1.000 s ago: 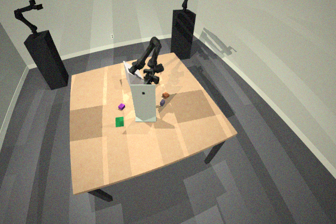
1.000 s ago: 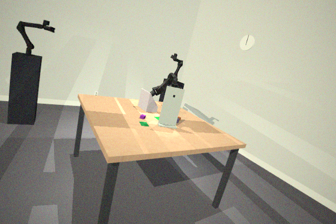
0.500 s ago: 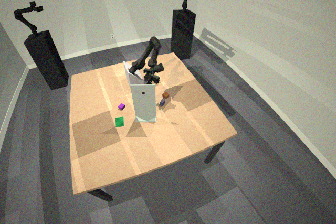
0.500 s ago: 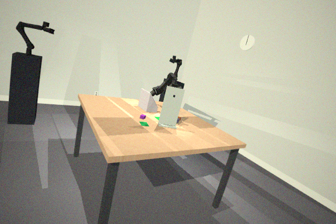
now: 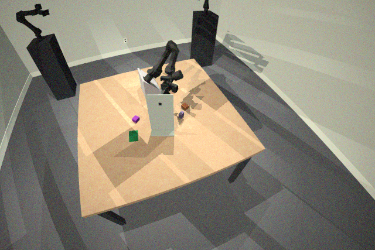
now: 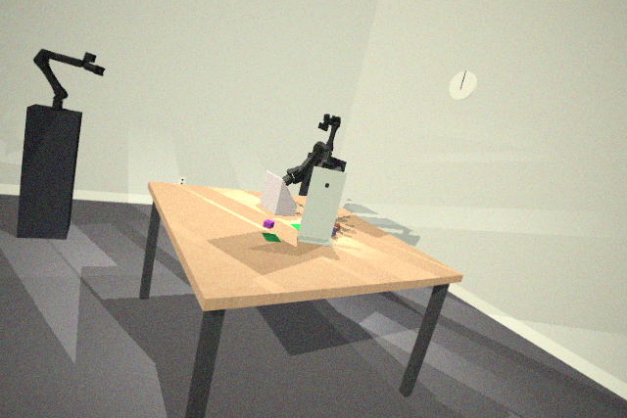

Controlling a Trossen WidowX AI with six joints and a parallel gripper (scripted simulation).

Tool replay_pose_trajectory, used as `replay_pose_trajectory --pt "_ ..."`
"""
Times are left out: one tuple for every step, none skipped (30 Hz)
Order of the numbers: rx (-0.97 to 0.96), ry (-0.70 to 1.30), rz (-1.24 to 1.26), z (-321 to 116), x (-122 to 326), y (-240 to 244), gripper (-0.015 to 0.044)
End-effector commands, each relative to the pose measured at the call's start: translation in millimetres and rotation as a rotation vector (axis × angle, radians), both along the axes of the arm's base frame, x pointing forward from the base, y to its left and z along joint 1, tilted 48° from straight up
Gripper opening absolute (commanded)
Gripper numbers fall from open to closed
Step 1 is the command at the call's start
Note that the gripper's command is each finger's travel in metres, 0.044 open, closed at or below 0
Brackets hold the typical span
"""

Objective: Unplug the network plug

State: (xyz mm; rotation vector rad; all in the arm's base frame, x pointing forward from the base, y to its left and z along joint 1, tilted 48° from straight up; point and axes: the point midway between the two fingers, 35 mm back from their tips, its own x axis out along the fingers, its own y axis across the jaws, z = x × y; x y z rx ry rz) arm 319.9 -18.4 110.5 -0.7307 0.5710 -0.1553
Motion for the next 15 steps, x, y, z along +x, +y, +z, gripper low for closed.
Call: replay_pose_trajectory --pt "0.002 0.0 -0.006 0 -2 0 0.0" --pt "0.002 0.0 -0.006 0 -3 0 0.0" --pt "0.002 0.0 -0.006 1 -3 0 0.0" --pt "0.002 0.0 -0.006 1 -3 0 0.0" --pt "0.002 0.0 -0.006 1 -4 0 0.0" --pt "0.002 0.0 -0.006 1 -4 1 0.0" --pt "0.002 0.0 -0.006 1 -4 1 0.0" --pt "0.002 0.0 -0.006 1 -5 1 0.0" --pt "0.002 0.0 -0.006 1 -5 1 0.0" --pt "0.0 0.0 0.0 2 -3 0 0.0" --pt "0.0 0.001 0.0 3 -4 -1 0.0" --pt "0.001 0.001 -0.001 4 -4 -3 0.0" --pt "0.001 0.001 -0.001 6 -5 -5 0.0" --pt "0.001 0.002 -0.001 9 -5 -8 0.0" --pt "0.001 0.002 -0.002 11 -6 -10 0.0"
